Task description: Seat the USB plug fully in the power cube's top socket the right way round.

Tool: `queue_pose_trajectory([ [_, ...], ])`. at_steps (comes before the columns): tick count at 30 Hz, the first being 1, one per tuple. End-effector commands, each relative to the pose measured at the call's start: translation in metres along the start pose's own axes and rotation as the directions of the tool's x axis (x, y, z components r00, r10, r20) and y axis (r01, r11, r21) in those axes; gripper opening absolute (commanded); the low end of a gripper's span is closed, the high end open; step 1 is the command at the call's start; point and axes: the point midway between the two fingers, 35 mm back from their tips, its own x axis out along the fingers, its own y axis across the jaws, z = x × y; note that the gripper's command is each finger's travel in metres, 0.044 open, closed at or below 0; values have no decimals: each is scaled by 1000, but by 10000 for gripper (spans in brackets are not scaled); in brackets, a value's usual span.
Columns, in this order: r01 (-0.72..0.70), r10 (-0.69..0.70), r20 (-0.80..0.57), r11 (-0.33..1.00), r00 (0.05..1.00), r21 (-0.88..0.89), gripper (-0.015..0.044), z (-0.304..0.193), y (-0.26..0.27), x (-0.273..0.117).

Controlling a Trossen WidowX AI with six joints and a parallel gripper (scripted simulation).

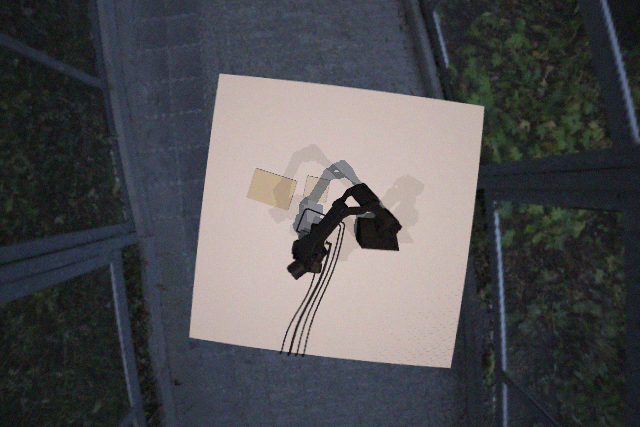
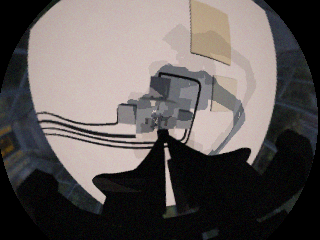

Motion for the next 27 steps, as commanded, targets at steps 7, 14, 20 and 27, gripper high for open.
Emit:
queue_pose_trajectory([
  [7, -1, 1, 0, 968, 1000, -253, 0, 0, 0, 0],
  [14, -1, 1, 0, 905, 1000, -425, 0, 0, 0, 0],
  [20, -1, 1, 0, 828, 1000, -561, 0, 0, 0, 0],
  [27, -1, 1, 0, 712, 1000, -703, 0, 0, 0, 0],
])
